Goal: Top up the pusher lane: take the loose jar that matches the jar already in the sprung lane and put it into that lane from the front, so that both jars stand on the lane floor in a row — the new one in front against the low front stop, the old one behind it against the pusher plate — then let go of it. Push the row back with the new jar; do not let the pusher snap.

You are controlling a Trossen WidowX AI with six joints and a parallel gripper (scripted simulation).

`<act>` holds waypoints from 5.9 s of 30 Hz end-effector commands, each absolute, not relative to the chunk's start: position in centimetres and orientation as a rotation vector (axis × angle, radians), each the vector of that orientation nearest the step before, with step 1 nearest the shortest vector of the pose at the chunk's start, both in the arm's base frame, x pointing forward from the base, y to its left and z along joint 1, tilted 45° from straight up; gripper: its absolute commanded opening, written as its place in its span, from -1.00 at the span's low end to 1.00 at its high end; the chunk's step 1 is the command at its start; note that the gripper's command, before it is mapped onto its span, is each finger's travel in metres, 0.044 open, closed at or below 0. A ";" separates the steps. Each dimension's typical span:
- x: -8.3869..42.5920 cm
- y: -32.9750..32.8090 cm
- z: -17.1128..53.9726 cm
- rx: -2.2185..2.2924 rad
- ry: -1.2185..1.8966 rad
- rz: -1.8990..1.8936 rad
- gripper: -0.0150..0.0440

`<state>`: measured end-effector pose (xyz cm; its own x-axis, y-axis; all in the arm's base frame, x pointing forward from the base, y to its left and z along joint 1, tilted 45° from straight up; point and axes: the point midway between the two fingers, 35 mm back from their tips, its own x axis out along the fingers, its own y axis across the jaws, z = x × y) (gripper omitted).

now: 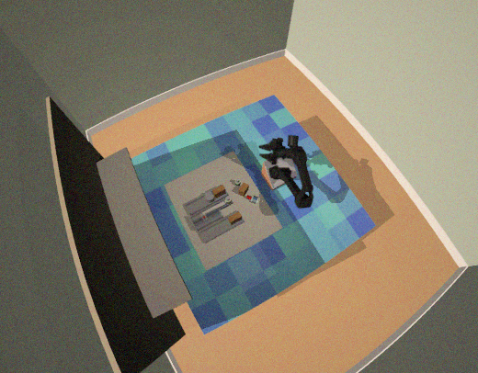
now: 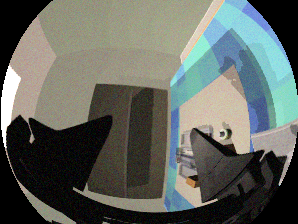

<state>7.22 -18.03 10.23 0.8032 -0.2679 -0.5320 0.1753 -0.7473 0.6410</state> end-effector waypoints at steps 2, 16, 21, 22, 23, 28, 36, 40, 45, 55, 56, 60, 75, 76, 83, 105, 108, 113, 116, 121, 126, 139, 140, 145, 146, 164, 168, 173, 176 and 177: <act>7.4 -18.0 10.1 2.269 -0.041 -0.804 1.00; 15.6 -15.7 4.8 1.841 0.933 -0.504 1.00; 18.8 -13.0 2.0 1.612 1.270 -0.324 1.00; 19.3 -12.3 1.4 1.565 1.330 -0.292 1.00; 19.7 -11.6 0.8 1.516 1.390 -0.259 1.00; 21.5 -8.0 -2.1 1.261 1.646 -0.069 1.00; 22.6 -5.8 -3.6 1.111 1.762 0.062 1.00; 22.7 -4.6 -4.6 1.112 1.762 0.062 1.00; 22.7 -3.9 -5.3 1.112 1.762 0.063 1.00; 22.6 -2.4 -6.9 1.113 1.762 0.064 1.00; 22.6 -2.3 -6.9 1.113 1.762 0.064 1.00; 22.6 -2.0 -7.3 1.113 1.762 0.064 1.00; 22.4 -0.2 -9.0 1.114 1.762 0.065 1.00; 22.4 -0.1 -9.1 1.114 1.762 0.065 1.00; 22.3 -0.1 -9.2 1.114 1.762 0.065 0.56; 22.9 -4.6 -5.5 1.109 1.760 0.056 -0.49; 22.8 -6.2 -4.0 1.109 1.761 0.057 -0.49; 22.5 -7.9 -2.1 1.111 1.763 0.060 -0.49; 22.6 -7.8 -2.0 1.107 1.761 0.065 -0.49; 24.1 -6.3 -1.8 0.998 1.726 0.177 -0.49; 25.7 -4.3 -1.4 0.874 1.680 0.310 -0.49; 29.0 2.0 0.1 0.560 1.527 0.663 -0.49; 29.1 2.4 0.2 0.541 1.516 0.686 -0.49; 29.2 2.8 0.3 0.526 1.507 0.704 -0.49; 29.2 2.8 0.3 0.526 1.507 0.704 -0.49; 29.3 4.6 -1.4 0.527 1.506 0.704 -0.49; 29.5 4.6 -1.4 0.527 1.506 0.704 -0.49; 29.8 4.6 -1.4 0.526 1.506 0.704 -0.49; 29.9 4.6 -1.4 0.526 1.506 0.704 -0.49; 30.0 4.6 -1.4 0.526 1.506 0.704 -0.49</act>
<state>29.46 4.66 -1.60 -0.0733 0.7024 -0.7080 -0.0921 0.7021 0.7061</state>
